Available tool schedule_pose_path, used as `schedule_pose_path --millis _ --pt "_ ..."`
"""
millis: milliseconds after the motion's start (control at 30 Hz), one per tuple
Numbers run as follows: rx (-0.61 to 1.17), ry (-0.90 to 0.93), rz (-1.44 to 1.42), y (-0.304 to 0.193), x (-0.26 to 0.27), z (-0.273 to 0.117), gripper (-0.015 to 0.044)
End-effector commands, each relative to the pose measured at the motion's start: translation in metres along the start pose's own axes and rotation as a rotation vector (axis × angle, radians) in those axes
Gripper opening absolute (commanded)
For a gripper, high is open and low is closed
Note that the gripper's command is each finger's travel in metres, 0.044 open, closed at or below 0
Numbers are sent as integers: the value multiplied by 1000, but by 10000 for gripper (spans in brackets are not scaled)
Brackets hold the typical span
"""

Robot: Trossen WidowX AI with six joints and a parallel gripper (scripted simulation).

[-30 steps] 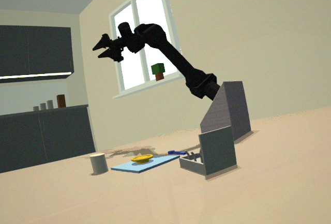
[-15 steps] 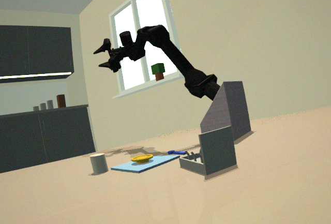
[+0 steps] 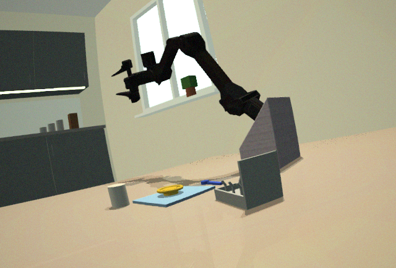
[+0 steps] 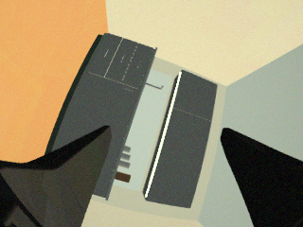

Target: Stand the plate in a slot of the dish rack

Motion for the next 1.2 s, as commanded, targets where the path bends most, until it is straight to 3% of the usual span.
schedule_pose_path --millis 0,567,1167 --pt "21 20 130 1 21 6 400" --pt "90 133 685 39 100 37 400" --pt "163 421 1227 138 179 60 400"
Point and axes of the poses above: the point midway between the two fingers, 35 mm back from their tips, its own z axis out along the fingers, its own x axis across the jaws, y = z × x, the point moved 6 cm from there along -z, back along the fingers, and after that the axes turned 13 degrees about z, right-handed, at the moved point
